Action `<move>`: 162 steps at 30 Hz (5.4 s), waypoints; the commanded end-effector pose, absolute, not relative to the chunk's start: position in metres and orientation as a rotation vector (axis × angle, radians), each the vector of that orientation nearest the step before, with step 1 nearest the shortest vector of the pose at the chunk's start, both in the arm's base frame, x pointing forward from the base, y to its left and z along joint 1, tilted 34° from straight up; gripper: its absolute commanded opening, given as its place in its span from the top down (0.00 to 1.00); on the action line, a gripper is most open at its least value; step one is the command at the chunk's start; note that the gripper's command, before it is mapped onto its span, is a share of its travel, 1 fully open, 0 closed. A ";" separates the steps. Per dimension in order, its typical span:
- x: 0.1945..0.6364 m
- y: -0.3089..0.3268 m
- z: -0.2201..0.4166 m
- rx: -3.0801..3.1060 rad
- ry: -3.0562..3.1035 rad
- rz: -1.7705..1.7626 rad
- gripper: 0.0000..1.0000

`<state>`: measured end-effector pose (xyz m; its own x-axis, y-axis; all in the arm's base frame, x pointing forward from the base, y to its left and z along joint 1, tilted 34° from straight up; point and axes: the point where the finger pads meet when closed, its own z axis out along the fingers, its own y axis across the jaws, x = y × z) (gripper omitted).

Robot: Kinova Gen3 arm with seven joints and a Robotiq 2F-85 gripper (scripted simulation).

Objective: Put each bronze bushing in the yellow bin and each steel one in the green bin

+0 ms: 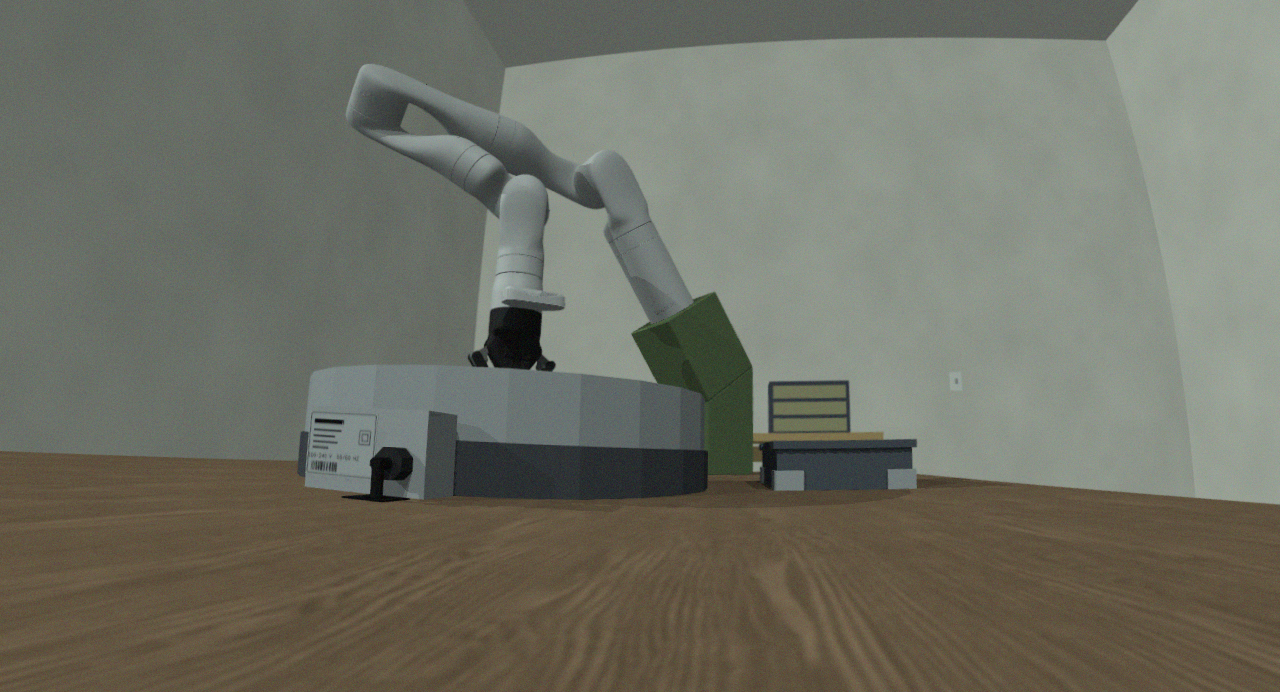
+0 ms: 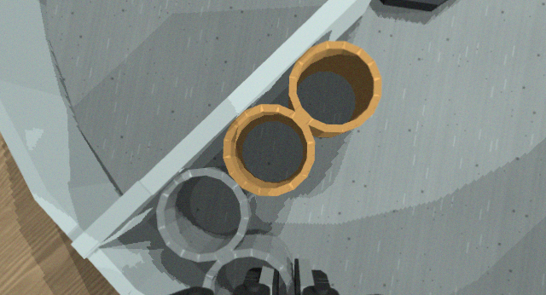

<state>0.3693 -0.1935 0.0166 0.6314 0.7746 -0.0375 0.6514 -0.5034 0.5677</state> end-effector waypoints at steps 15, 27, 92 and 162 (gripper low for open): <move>0.369 -0.193 0.017 2.309 1.114 0.300 1.00; 0.368 -0.192 0.021 2.312 1.117 0.298 1.00; 0.359 -0.184 0.037 2.314 1.118 0.297 1.00; 0.352 -0.178 0.052 2.314 1.118 0.297 1.00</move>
